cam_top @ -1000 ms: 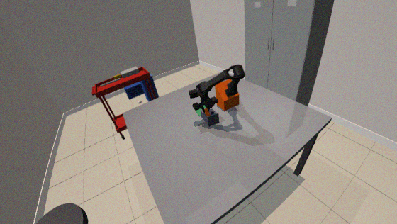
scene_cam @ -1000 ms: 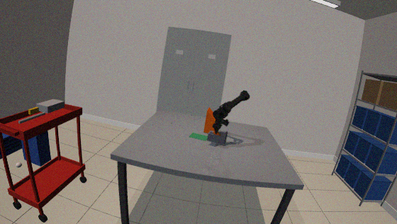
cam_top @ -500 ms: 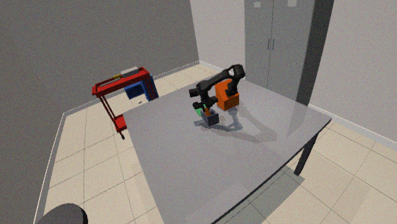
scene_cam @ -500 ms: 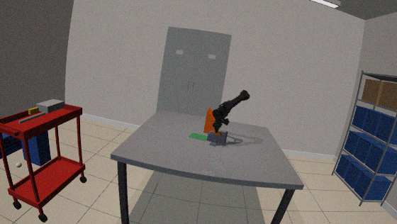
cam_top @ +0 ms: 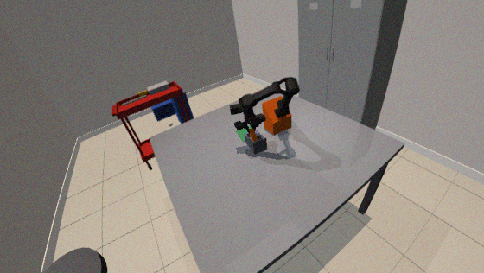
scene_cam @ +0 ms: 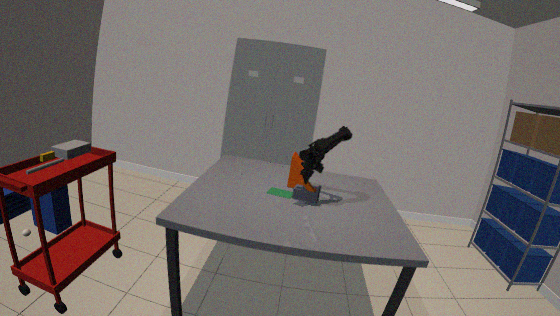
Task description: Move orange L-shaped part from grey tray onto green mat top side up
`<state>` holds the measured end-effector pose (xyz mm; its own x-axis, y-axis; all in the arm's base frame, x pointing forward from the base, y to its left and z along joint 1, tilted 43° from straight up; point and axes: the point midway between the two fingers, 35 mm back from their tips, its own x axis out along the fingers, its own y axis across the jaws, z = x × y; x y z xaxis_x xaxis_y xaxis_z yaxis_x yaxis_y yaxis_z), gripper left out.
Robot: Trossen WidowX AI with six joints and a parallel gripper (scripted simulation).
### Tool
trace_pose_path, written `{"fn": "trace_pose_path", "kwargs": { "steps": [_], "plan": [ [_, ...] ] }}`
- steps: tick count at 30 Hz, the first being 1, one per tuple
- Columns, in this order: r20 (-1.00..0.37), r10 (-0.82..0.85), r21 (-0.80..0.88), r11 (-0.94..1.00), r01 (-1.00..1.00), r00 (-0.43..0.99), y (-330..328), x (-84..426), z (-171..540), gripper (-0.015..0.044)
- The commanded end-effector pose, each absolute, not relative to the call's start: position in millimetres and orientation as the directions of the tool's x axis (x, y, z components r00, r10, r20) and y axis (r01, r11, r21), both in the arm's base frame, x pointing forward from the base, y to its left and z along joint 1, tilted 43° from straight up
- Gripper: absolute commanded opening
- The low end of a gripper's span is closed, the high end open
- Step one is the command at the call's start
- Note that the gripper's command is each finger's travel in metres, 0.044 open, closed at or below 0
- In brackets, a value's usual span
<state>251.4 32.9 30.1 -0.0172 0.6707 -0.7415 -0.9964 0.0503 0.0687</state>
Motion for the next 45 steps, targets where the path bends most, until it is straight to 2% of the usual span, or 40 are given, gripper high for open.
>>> {"fn": "trace_pose_path", "kwargs": {
  "steps": [1,31,45],
  "plan": [
    [-0.739,0.674,0.06,0.053,-0.997,-0.009,28,254,37,0.0],
    [-0.74,0.673,0.061,0.053,-0.997,-0.01,-4,254,72,0.0],
    [-0.74,0.672,0.062,0.053,-0.997,-0.01,-17,252,64,0.0]
  ]
}}
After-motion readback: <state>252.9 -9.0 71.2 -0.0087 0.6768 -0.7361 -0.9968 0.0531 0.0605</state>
